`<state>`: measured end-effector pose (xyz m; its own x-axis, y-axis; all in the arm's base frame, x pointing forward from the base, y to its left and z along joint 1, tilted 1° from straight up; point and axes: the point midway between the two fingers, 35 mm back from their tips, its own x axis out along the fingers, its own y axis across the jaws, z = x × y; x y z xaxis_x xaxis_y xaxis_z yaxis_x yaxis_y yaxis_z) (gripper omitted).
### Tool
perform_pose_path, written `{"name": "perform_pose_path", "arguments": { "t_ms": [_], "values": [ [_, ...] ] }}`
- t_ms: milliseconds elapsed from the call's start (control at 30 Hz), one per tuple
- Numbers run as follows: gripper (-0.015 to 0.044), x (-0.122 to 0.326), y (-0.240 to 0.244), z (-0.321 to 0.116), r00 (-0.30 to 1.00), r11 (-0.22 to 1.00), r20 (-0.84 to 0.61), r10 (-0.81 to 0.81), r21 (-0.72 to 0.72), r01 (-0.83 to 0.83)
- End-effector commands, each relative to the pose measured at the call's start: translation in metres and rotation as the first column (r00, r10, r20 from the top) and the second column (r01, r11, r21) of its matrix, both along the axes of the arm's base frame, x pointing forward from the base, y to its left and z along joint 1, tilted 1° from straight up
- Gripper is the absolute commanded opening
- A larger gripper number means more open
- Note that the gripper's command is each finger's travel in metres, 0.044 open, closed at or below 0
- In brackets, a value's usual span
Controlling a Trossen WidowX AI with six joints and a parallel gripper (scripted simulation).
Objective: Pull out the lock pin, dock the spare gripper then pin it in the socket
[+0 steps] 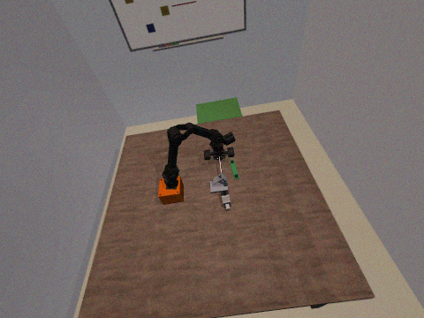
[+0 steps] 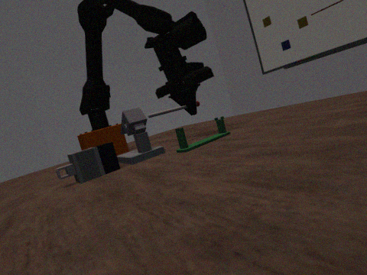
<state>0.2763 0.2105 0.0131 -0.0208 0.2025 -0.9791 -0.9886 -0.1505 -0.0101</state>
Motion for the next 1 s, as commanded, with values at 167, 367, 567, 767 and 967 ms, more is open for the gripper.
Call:
{"name": "perform_pose_path", "arguments": {
  "t_ms": [167,367,567,767,967],
  "values": [
    [0.0000,0.000,0.008,0.003,1.000,1.000,0.000,-0.003,-0.006,0.003],
    [0.0000,0.000,0.010,0.006,1.000,1.000,-0.003,-0.003,-0.006,0.003],
    [0.0000,-0.004,0.008,0.017,1.000,1.000,-0.016,0.001,-0.010,-0.001],
    [0.0000,-0.006,0.006,0.024,1.000,1.000,-0.029,0.001,-0.019,-0.001],
    [0.0000,-0.008,0.005,0.020,0.999,1.000,-0.041,0.001,-0.027,-0.002]
  ]
}}
